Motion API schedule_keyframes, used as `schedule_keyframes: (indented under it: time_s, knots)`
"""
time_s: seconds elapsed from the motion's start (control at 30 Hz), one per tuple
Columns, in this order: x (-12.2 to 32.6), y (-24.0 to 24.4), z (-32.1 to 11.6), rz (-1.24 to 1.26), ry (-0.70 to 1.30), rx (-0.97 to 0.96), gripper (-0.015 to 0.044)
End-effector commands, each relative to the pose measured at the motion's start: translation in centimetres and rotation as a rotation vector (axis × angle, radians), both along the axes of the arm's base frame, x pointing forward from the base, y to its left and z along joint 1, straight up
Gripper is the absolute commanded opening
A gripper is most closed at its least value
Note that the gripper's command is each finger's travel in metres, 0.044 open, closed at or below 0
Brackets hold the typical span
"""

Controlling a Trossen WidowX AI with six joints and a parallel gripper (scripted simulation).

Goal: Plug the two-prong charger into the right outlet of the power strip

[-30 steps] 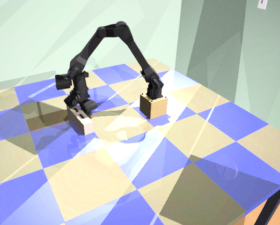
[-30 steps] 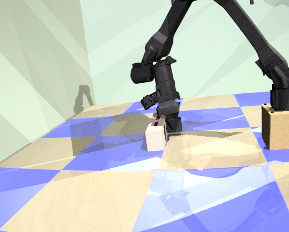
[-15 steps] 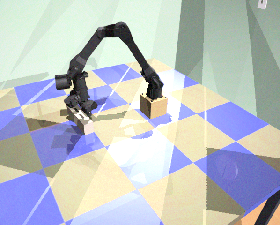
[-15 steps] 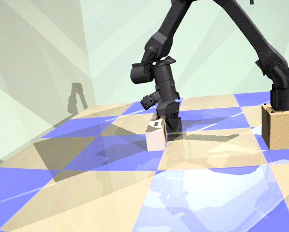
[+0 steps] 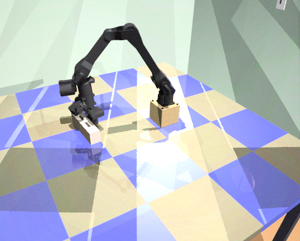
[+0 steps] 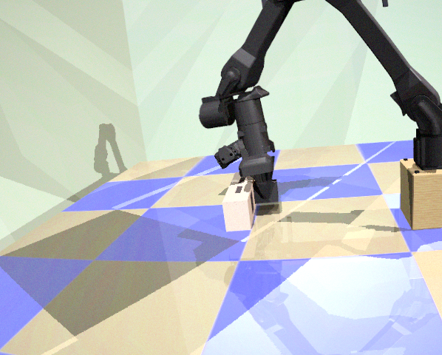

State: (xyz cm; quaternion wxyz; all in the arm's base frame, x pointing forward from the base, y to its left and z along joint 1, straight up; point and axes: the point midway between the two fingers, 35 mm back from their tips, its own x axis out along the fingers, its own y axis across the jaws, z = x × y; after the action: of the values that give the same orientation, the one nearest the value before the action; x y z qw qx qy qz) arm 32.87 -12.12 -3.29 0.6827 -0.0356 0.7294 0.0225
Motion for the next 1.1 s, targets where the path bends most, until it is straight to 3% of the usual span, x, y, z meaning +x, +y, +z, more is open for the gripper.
schedule_keyframes:
  time_s: [0.0,0.27,1.07]
  knots:
    - [0.05,-0.02,-0.01,0.0,-0.002,-0.001,0.0236]
    - [0.03,-0.02,-0.01,0.0,-0.003,-0.001,0.044]
    - [-0.61,-0.08,-0.04,0.001,-0.016,-0.002,0.044]
